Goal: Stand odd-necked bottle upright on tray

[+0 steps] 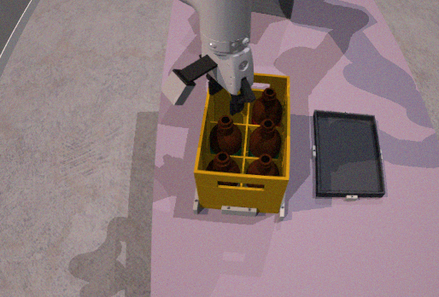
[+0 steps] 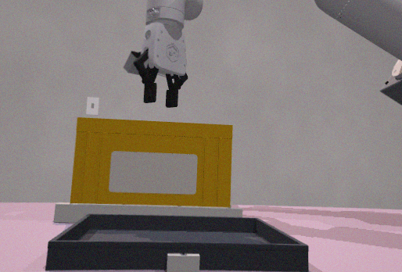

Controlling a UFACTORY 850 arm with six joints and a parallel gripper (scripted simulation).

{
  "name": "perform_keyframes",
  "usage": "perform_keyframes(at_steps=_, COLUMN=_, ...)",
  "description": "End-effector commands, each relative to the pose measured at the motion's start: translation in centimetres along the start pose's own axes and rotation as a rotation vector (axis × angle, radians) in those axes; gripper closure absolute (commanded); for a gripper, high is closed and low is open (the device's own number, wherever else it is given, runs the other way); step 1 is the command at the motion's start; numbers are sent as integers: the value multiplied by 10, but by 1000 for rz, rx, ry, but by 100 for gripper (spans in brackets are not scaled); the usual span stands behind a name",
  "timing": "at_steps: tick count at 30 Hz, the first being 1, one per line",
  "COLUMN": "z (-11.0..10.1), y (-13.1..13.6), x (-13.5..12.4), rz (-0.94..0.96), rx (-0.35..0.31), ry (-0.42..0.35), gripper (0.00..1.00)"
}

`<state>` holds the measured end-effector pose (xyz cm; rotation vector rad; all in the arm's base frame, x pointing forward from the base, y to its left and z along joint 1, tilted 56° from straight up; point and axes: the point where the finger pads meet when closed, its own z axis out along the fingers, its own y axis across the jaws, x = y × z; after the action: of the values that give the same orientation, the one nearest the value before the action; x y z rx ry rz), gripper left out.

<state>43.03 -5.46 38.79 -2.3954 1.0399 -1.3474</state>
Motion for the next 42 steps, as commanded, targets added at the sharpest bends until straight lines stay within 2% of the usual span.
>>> perform_keyframes(at_steps=1, z=1, y=0, x=0, rz=0, rx=1, ry=1, gripper=35)
perform_keyframes(at_steps=12, z=7, y=0, x=0, rz=0, rx=2, ry=0, gripper=35)
perform_keyframes(at_steps=42, z=41, y=2, x=1, rz=0, rx=2, ry=0, gripper=35)
